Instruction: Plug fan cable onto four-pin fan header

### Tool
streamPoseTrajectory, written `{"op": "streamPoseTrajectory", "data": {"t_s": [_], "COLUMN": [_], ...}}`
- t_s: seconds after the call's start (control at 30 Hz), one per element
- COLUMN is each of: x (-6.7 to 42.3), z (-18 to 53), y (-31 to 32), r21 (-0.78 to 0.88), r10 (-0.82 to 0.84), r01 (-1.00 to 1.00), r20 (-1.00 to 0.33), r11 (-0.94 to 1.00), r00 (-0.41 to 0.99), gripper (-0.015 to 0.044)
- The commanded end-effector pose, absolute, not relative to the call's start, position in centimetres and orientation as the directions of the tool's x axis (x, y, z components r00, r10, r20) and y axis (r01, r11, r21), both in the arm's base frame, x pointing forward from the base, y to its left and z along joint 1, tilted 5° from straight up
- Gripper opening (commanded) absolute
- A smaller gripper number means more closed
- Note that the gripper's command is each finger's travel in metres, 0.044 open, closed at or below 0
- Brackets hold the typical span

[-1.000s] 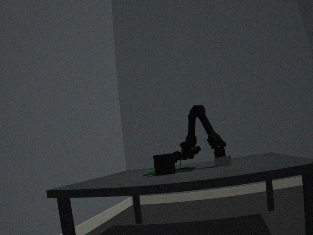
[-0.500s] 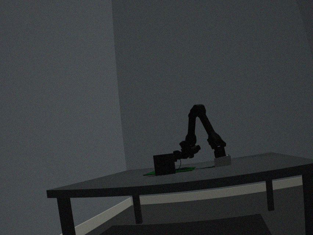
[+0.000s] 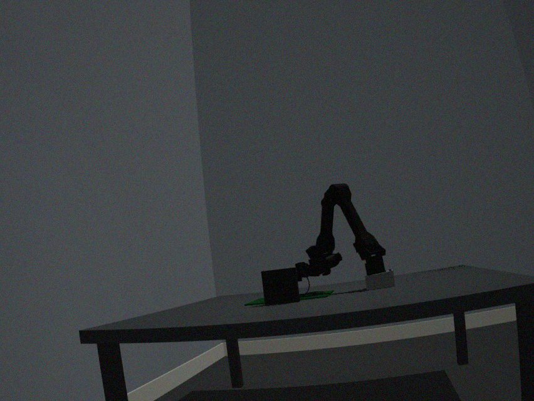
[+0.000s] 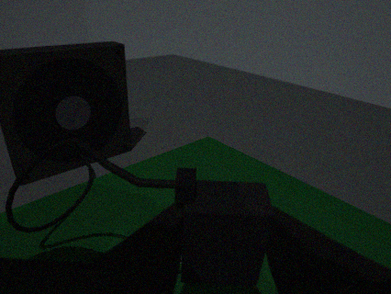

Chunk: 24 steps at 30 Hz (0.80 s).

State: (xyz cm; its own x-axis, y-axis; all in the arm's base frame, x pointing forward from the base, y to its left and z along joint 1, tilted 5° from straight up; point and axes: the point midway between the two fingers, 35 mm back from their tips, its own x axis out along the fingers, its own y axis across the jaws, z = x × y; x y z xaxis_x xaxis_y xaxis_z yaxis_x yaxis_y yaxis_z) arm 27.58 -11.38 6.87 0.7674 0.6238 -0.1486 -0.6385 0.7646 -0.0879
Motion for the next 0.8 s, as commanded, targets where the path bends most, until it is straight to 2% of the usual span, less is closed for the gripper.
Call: {"op": "streamPoseTrajectory", "data": {"t_s": [0.0, 0.77], "x": [27.6, 27.7], "z": [6.5, 4.4], "y": [-11.4, -11.4], "r21": [-0.089, -0.088], "r10": [0.624, 0.624], "r01": [-0.639, -0.639], "r20": [-0.148, -0.148], "r11": [0.764, 0.764], "r00": [0.767, 0.767], "gripper": [0.0000, 0.0000]}}
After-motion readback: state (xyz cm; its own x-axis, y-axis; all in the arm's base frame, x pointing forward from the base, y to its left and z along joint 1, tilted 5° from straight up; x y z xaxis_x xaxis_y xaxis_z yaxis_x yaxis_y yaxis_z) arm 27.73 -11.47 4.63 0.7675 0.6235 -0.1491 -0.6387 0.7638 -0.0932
